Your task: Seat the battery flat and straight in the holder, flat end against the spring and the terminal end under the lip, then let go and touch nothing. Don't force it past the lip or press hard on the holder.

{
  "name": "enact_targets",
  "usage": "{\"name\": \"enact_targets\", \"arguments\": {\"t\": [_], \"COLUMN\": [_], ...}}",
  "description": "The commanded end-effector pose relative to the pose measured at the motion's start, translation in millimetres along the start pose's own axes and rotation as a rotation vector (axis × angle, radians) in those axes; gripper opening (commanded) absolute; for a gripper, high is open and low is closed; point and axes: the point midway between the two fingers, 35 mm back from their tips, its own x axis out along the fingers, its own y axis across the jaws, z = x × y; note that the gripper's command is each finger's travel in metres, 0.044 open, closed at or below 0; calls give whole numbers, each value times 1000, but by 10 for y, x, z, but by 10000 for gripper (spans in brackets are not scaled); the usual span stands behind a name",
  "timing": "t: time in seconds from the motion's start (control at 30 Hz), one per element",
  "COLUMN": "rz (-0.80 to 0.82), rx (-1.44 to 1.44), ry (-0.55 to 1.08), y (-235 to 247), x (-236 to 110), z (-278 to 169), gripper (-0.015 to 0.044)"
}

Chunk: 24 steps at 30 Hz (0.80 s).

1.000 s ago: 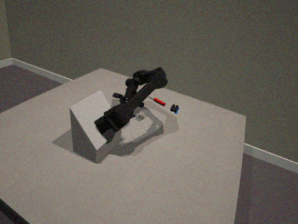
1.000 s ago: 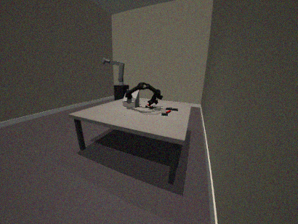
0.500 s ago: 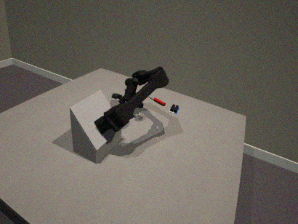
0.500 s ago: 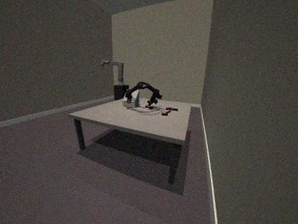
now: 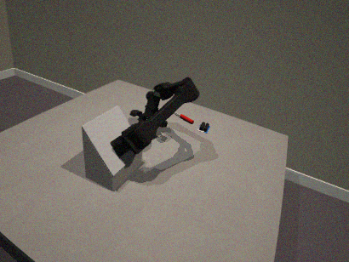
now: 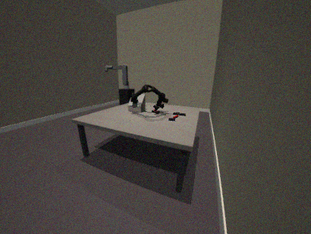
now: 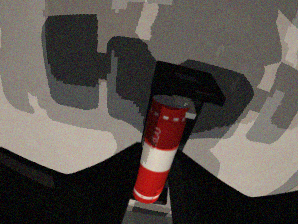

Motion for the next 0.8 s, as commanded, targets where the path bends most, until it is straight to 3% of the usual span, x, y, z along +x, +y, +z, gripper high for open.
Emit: {"name": "enact_targets", "arguments": {"t": [0.0, 0.77], "rz": [8, 8], "rx": [9, 1], "ry": [-39, -134], "y": [13, -3], "x": [-5, 39], "z": [57, 22], "gripper": [59, 59]}}
